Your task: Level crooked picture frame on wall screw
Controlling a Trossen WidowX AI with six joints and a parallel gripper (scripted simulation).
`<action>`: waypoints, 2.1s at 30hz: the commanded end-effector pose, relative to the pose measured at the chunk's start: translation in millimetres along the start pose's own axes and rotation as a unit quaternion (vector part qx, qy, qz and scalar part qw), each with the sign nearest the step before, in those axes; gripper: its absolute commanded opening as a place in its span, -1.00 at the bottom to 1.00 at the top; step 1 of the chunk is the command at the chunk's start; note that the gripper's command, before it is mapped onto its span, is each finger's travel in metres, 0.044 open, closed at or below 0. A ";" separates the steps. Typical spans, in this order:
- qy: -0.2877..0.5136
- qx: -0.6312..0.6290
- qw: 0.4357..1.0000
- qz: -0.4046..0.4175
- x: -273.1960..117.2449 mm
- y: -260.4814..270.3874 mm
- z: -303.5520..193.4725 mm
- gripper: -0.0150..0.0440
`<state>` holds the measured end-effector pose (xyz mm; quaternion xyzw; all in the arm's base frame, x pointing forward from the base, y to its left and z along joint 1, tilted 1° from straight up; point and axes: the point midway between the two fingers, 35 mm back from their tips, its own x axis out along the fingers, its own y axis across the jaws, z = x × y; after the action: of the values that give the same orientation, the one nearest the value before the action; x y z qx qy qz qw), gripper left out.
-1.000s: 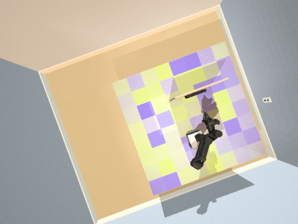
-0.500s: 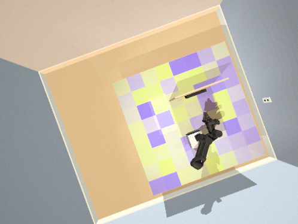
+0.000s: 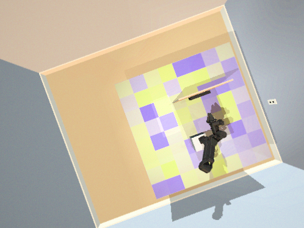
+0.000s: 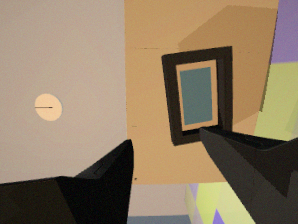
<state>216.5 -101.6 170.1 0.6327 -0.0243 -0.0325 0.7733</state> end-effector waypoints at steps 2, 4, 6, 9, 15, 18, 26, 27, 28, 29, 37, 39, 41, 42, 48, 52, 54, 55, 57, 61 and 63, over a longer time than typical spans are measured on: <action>-0.001 0.008 1.000 -0.005 13.5 -10.3 1.1 0.39; -0.001 0.009 1.000 -0.005 20.2 -14.7 0.7 0.39; -0.001 0.010 1.000 -0.006 26.6 -19.4 -0.4 0.39; -0.001 0.012 1.000 -0.006 35.6 -26.9 -3.4 0.39; -0.002 0.014 1.000 -0.007 47.1 -38.6 -10.6 0.39; -0.002 0.014 1.000 -0.007 47.3 -38.8 -10.8 0.39; -0.002 0.013 1.000 -0.006 57.6 -37.5 -8.9 0.39; -0.001 0.012 1.000 -0.005 64.2 -36.9 -8.0 0.39; -0.001 0.011 1.000 -0.004 72.6 -36.3 -7.2 0.39; -0.001 0.011 1.000 -0.003 81.3 -35.9 -6.7 0.39; 0.001 0.008 1.000 0.002 127.2 -37.7 -10.8 0.39; 0.001 0.008 1.000 0.002 127.2 -37.7 -10.8 0.39; 0.001 0.008 1.000 0.002 127.2 -37.7 -10.8 0.39; 0.001 0.008 1.000 0.002 127.2 -37.7 -10.8 0.39; 0.001 0.008 1.000 0.002 127.2 -37.7 -10.8 0.39; 0.001 0.008 1.000 0.002 128.7 -37.6 -10.7 0.39; 0.001 0.008 1.000 0.002 131.0 -37.5 -10.5 0.39; 0.001 0.008 1.000 0.002 132.4 -37.5 -10.5 0.39; 0.001 0.008 1.000 0.003 135.6 -37.3 -10.3 0.39; 0.001 0.008 1.000 0.003 142.1 -37.1 -10.1 0.39; 0.001 0.008 1.000 0.003 145.3 -37.0 -10.1 0.39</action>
<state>357.5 -110.1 133.5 0.6362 -0.0273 -0.0262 0.7706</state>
